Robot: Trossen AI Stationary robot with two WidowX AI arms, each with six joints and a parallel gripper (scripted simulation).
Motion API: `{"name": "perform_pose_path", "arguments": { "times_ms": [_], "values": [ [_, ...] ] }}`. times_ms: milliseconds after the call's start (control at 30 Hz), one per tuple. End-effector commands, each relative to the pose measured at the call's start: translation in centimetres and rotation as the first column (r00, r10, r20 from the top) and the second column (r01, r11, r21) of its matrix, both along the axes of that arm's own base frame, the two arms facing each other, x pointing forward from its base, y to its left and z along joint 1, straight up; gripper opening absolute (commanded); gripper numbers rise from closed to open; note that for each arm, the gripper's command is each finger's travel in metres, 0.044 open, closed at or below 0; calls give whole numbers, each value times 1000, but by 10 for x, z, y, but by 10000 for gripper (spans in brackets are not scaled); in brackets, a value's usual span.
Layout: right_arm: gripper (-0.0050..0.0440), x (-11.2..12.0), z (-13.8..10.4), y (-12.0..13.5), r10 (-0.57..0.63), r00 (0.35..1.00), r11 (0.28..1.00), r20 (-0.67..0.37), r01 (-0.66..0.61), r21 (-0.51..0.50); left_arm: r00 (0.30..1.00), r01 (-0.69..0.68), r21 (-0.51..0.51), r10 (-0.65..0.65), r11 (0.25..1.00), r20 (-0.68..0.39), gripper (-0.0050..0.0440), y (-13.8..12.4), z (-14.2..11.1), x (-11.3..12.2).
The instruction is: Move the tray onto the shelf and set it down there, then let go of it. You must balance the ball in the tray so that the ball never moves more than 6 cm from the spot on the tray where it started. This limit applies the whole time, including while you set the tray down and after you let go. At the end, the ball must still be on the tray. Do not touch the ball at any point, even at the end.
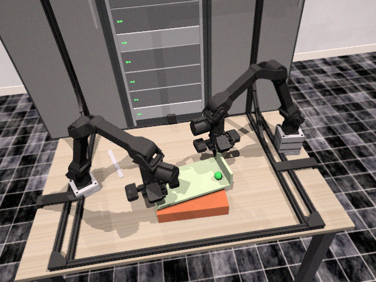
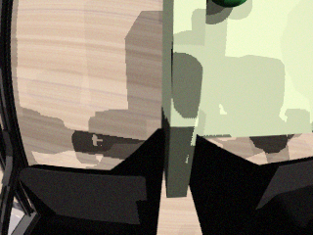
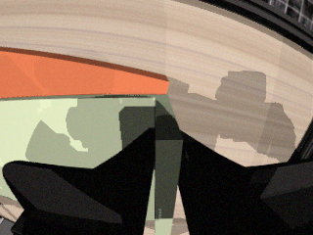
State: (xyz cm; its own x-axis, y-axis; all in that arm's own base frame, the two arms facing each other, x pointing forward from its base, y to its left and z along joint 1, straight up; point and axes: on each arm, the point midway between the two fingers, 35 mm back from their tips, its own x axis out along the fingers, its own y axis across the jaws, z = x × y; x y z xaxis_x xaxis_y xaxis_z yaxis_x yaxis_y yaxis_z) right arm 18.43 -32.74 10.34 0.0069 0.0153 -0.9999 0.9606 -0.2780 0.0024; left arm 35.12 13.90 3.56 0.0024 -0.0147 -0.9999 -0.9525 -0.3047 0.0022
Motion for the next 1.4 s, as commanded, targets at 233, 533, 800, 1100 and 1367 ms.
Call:
{"name": "perform_pose_path", "arguments": {
  "times_ms": [233,533,800,1100,1367],
  "values": [
    [20,-2,4,-6,5,1000,1000,-8,-5,-20,1000,-4,20,4,1000,-4,20,6,-2,-1],
    [20,-3,2,-9,5,1000,1000,-2,-5,-8,1000,-4,6,4,1000,-2,20,9,0,-2],
    [20,-4,4,-11,5,1000,1000,-8,-5,-20,1000,-4,19,4,1000,-4,20,11,-1,-2],
    [20,-6,2,-15,5,1000,1000,-2,-5,-8,1000,-4,6,4,1000,-2,20,15,0,-3],
    [20,-7,4,-17,5,1000,1000,-8,-5,-19,1000,-4,19,4,1000,-4,20,17,-1,-3]
  ]
}}
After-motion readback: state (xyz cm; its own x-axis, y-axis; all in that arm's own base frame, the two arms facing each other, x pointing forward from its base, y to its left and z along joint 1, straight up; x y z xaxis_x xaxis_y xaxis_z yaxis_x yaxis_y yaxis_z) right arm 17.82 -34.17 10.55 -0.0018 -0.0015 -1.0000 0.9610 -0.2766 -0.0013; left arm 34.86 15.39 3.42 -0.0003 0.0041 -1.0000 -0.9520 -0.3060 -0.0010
